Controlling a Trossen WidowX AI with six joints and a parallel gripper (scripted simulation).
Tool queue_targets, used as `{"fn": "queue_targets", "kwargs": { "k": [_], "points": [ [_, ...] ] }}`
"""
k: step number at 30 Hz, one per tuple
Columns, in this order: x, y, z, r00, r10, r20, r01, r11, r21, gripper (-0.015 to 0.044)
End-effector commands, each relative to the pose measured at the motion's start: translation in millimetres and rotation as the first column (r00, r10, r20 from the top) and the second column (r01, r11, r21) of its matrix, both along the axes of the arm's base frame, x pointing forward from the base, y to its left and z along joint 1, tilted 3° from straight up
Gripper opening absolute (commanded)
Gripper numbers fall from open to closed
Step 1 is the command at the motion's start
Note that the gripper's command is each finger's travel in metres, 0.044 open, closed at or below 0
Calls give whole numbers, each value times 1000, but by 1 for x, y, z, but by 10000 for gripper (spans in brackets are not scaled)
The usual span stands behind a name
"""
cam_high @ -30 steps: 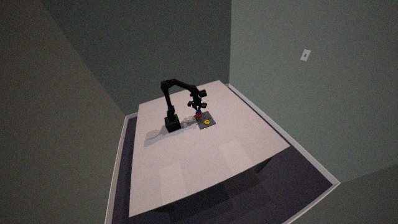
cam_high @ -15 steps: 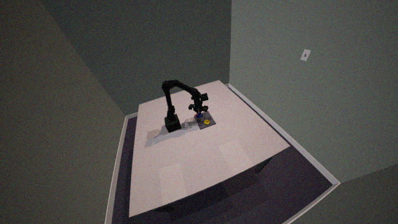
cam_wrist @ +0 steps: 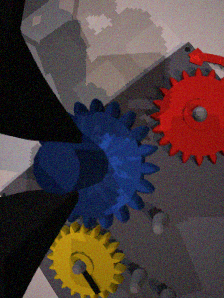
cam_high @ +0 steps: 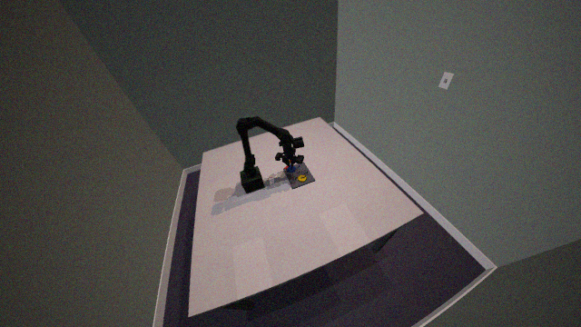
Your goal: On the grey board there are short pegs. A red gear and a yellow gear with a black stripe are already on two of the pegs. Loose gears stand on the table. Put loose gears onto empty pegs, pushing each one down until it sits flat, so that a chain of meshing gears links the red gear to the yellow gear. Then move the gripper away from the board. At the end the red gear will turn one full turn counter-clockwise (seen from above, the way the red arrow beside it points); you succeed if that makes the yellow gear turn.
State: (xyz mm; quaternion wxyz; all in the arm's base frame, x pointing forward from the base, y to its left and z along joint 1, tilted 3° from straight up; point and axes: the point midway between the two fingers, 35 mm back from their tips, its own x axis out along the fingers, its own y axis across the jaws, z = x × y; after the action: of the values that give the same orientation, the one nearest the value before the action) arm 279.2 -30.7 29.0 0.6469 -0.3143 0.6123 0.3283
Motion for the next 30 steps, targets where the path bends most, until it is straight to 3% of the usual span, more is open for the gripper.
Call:
{"fn": "queue_targets", "kwargs": {
  "k": [1,22,30],
  "points": [
    [0,0,1,1000,5,1,-5,1000,2,0],
    [0,1,-17,991,136,6,-136,991,-3,0],
    [1,1,-28,995,98,4,-98,995,-1,0]
  ]
}}
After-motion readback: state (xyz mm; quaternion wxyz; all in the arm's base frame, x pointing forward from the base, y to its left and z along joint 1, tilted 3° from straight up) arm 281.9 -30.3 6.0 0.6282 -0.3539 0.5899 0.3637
